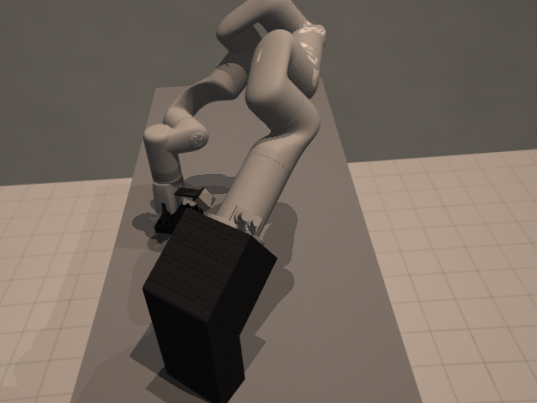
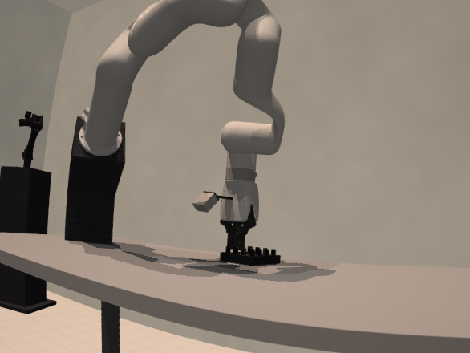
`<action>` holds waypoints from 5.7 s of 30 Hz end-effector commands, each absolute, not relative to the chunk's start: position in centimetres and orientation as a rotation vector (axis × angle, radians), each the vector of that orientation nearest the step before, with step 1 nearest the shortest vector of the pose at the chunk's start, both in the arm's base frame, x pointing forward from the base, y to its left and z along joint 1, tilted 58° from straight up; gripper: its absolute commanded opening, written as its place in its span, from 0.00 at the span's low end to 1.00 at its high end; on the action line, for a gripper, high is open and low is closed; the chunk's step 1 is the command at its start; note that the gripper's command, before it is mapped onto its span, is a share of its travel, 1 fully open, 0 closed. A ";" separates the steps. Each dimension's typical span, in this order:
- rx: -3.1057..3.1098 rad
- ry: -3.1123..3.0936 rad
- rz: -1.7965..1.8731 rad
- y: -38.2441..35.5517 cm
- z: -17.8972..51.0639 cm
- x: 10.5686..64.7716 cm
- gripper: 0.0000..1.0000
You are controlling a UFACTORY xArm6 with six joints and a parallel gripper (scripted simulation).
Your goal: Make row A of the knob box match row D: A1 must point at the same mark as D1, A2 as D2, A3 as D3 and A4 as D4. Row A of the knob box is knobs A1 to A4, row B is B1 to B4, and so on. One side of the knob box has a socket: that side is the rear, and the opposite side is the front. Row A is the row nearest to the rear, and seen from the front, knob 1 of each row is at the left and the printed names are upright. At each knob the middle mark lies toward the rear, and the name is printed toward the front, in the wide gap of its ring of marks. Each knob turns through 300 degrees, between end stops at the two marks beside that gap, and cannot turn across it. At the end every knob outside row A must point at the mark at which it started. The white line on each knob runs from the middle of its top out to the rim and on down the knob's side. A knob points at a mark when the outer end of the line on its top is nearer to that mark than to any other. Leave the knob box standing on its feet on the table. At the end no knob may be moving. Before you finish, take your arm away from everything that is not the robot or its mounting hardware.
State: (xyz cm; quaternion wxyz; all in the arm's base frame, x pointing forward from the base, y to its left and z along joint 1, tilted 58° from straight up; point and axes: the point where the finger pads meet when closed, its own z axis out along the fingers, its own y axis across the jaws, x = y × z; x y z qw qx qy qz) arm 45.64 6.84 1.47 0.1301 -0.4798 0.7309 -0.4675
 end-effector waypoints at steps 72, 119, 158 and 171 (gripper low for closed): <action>-1.774 1.967 -1.460 9.0 3.5 43.3 0.19; -3.161 0.712 -1.584 9.5 4.0 42.8 0.19; -3.662 -1.100 -1.133 9.8 4.3 42.3 0.19; -3.568 -1.764 -0.852 9.9 4.4 42.2 0.19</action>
